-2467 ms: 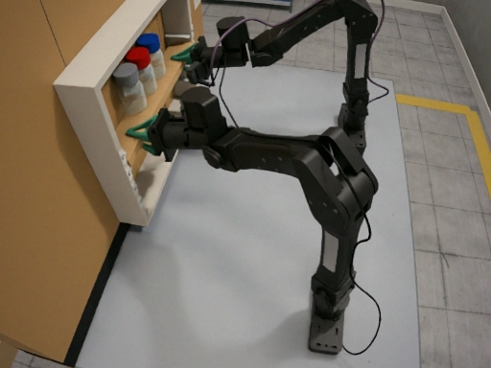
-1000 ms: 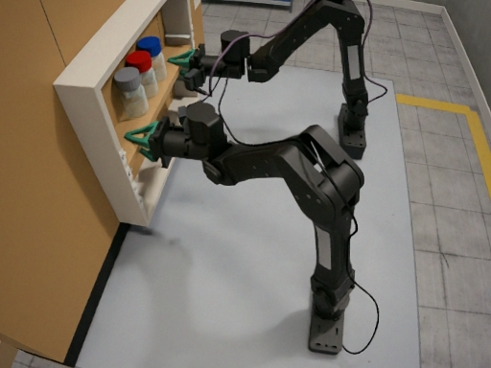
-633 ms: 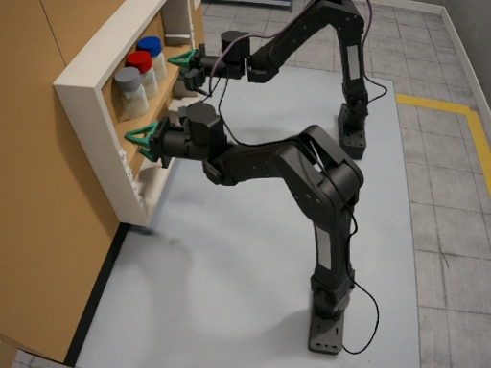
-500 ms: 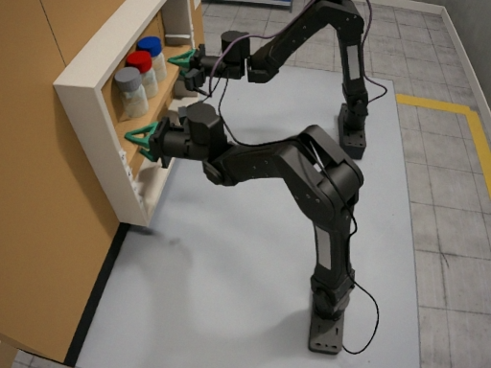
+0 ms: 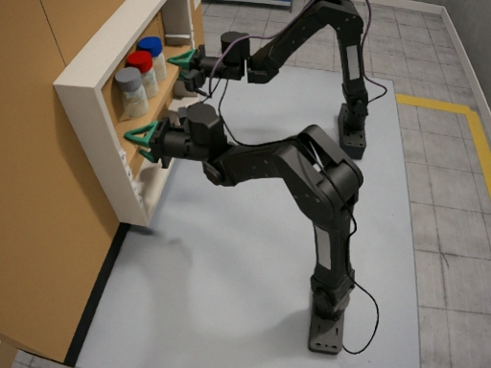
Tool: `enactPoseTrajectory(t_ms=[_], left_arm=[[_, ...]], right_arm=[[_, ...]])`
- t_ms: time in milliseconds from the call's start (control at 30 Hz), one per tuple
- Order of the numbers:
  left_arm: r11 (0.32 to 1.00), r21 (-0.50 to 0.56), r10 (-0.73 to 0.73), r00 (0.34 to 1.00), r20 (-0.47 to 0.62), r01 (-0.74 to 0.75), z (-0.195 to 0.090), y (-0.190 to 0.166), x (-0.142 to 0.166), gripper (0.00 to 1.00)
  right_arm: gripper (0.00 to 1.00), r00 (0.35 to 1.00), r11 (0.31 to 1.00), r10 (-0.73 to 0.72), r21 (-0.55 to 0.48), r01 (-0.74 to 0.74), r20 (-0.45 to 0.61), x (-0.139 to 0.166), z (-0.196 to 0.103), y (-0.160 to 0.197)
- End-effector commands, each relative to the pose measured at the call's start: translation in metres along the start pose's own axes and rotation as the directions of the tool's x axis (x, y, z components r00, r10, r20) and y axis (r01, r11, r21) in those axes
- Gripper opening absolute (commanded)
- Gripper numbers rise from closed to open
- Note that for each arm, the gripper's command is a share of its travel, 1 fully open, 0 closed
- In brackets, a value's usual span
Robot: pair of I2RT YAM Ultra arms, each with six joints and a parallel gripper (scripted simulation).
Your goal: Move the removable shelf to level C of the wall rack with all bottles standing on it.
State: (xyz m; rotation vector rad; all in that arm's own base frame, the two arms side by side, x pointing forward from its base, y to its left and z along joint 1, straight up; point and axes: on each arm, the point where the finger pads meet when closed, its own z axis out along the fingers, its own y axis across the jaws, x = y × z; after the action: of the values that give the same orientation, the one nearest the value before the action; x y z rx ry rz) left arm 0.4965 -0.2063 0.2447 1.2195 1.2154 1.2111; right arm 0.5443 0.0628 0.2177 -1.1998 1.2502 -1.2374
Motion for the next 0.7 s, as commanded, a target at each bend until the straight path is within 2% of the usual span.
enactPoseTrajectory(t_ms=[0, 67, 133, 633, 667], left_arm=[[1.0, -0.01, -0.006, 1.0, -0.003, 0.006, 0.0021, 0.0028, 0.0034, 0.29], [1.0, -0.01, -0.006, 1.0, -0.003, 0.006, 0.0021, 0.0028, 0.0034, 0.33], [1.0, -0.01, -0.006, 1.0, -0.003, 0.006, 0.0021, 0.0028, 0.0034, 0.33], [1.0, -0.01, -0.006, 1.0, -0.003, 0.006, 0.0021, 0.0028, 0.0034, 0.67], [1.0, -0.01, -0.006, 1.0, -0.003, 0.006, 0.0021, 0.0028, 0.0034, 0.67]], right_arm=[[0.29, 1.0, 1.0, 0.003, 0.013, -0.003, -0.002, 0.0031, 0.002, -0.0044], [0.33, 1.0, 1.0, 0.003, 0.013, -0.003, -0.002, 0.0031, 0.002, -0.0044], [0.33, 1.0, 1.0, 0.003, 0.013, -0.003, -0.002, 0.0031, 0.002, -0.0044], [0.67, 1.0, 1.0, 0.003, 0.013, -0.003, -0.002, 0.0031, 0.002, -0.0044], [0.67, 1.0, 1.0, 0.003, 0.013, -0.003, -0.002, 0.0031, 0.002, -0.0044]])
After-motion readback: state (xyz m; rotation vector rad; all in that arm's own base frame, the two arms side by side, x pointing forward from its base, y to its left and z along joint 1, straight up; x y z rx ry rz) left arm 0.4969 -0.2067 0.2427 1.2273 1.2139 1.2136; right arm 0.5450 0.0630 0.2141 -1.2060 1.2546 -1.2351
